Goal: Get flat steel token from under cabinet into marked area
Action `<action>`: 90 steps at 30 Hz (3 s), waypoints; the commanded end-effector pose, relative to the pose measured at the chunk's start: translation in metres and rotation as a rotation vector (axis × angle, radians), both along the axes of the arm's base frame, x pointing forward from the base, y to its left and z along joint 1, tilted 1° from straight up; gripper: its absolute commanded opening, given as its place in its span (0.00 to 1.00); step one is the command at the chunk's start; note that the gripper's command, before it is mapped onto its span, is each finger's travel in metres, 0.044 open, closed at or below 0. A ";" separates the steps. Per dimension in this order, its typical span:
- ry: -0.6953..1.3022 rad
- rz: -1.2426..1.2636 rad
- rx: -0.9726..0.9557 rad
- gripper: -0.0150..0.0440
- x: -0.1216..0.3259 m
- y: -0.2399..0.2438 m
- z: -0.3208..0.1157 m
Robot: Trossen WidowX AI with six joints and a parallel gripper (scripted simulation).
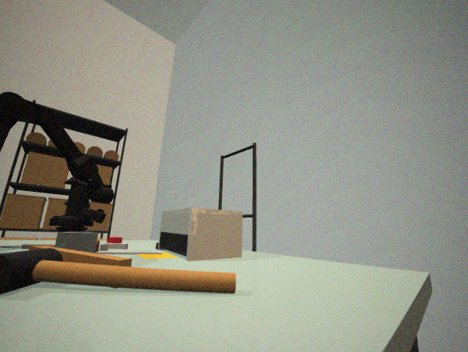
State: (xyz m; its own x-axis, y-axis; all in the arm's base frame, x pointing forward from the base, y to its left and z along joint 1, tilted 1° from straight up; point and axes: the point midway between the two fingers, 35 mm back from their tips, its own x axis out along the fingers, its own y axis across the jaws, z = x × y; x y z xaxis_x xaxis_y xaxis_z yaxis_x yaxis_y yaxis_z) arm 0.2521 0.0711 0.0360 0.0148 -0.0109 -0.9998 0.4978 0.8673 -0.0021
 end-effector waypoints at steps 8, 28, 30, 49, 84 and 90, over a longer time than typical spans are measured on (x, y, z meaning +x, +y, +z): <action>0.000 -0.095 0.001 0.25 0.000 0.000 0.001; -0.001 -0.252 0.004 0.25 0.000 0.000 0.003; -0.001 -0.268 0.004 0.25 0.000 0.000 0.003; -0.002 -0.334 0.004 0.25 0.001 -0.012 0.004; -0.003 -0.347 0.001 0.25 0.003 -0.048 0.004; -0.003 -0.348 0.001 0.25 0.004 -0.054 0.004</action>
State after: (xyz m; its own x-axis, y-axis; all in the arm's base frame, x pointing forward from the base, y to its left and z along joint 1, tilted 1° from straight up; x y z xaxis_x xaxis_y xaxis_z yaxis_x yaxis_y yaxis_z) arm 0.2552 0.0210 0.0396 0.0106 -0.0125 -0.9999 0.7660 0.6428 0.0001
